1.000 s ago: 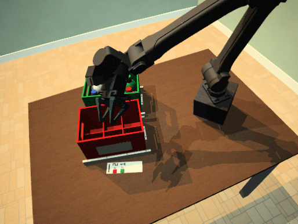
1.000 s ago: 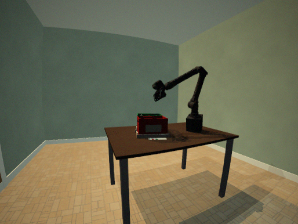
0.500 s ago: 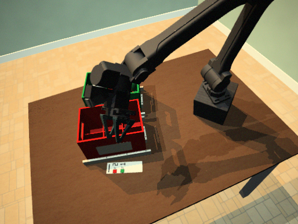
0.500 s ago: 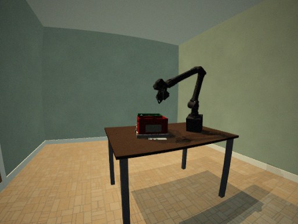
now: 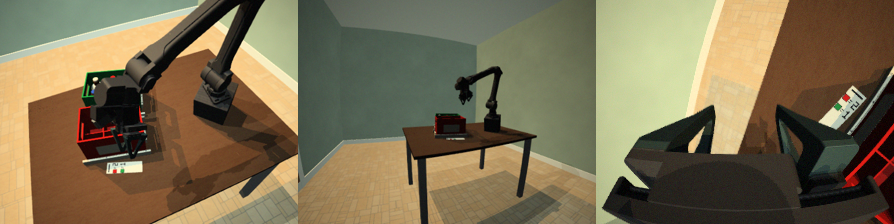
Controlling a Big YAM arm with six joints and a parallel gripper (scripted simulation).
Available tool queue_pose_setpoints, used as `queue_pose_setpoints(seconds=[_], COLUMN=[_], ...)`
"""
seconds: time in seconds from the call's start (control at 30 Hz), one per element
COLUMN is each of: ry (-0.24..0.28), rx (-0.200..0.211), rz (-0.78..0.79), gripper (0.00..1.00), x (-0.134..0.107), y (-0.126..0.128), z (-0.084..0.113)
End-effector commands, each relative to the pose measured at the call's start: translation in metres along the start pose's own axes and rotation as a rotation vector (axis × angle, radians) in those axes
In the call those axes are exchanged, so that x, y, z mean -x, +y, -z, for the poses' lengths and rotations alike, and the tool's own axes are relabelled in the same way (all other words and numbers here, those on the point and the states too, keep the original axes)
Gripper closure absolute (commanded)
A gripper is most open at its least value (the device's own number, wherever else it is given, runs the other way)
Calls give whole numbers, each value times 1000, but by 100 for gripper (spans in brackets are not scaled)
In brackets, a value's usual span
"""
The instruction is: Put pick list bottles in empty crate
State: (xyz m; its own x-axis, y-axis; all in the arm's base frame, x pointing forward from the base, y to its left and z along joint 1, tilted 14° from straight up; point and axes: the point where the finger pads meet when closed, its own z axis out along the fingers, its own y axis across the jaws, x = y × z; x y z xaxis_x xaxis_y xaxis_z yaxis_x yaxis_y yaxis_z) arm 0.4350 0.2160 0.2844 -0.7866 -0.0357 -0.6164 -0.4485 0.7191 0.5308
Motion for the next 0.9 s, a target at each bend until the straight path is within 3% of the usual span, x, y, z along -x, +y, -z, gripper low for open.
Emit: queue_pose_setpoints(seconds=[0.0,0.03,0.07,0.13,0.2,0.3,0.37,0.43,0.47,0.5,0.53,0.57,0.6,0.7,0.77,0.87], ry=[-14,13,47,34,110,117,171,178,147,198,200,173,230,206,286,294], rx=[23,7,-10,-7,-47,-51,-88,-93,-82,-99,-100,-100,-131,-123,-177,-183], rz=[8,6,0,10,-2,-3,3,3,17,-7,-8,21,13,27,32,34], gripper=[39,39,39,39,39,39,39,39,39,39,39,39,39,39,39,39], x=[-1,15,12,10,1,-2,-9,-15,-12,-43,-47,-22,-30,-34,-46,-49], y=[25,34,37,52,54,58,66,74,87,75,79,99,94,113,113,116], z=[-1,-2,-6,0,-11,-12,-14,-15,-1,-12,-13,-2,-16,-2,-14,-14])
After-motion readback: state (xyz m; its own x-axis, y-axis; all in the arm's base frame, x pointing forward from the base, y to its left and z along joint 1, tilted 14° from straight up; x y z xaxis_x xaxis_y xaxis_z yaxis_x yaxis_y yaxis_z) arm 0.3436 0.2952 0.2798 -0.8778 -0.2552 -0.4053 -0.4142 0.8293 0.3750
